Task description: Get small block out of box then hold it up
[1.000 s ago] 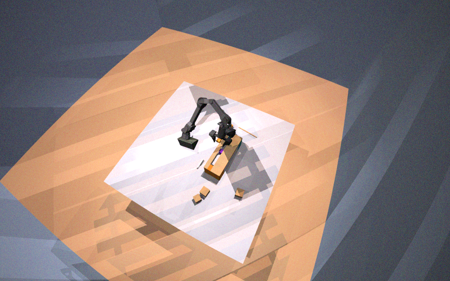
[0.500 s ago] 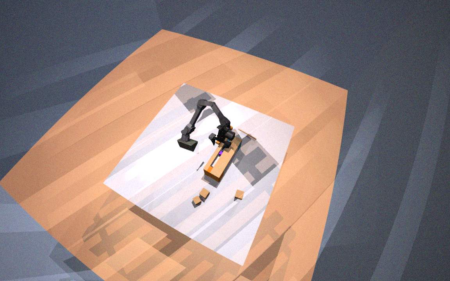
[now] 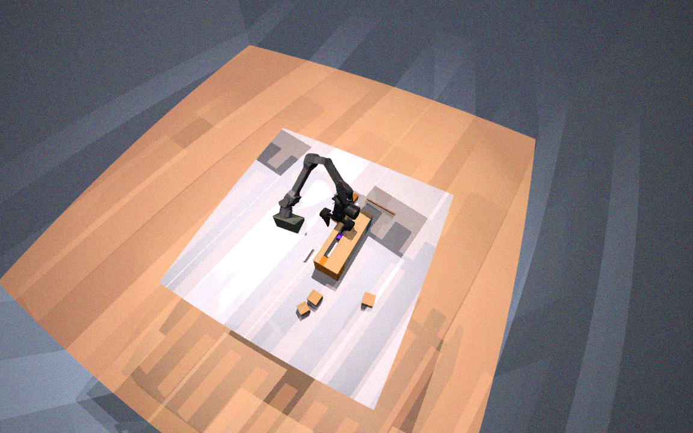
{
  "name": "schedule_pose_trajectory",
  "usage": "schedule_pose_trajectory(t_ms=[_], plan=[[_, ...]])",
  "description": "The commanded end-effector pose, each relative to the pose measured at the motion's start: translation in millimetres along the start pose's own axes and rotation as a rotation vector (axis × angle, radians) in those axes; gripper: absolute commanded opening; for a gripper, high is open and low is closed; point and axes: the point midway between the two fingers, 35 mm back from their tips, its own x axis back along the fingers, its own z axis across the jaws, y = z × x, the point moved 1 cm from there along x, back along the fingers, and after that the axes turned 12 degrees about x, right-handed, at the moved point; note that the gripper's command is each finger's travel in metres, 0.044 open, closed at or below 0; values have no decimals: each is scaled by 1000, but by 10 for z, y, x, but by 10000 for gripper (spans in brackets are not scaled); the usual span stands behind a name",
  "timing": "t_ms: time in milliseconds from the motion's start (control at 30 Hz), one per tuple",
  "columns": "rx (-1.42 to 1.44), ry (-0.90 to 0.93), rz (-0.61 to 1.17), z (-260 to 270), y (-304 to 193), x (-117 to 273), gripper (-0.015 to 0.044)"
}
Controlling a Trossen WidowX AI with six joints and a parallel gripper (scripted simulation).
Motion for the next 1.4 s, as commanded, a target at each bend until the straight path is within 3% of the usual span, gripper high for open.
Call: schedule_pose_trajectory(t_ms=[0, 767, 1367], plan=[[0, 14, 0, 47, -121, -84, 400], [0, 15, 3, 174, -697, -291, 400], [0, 15, 2, 146, -602, -257, 400]])
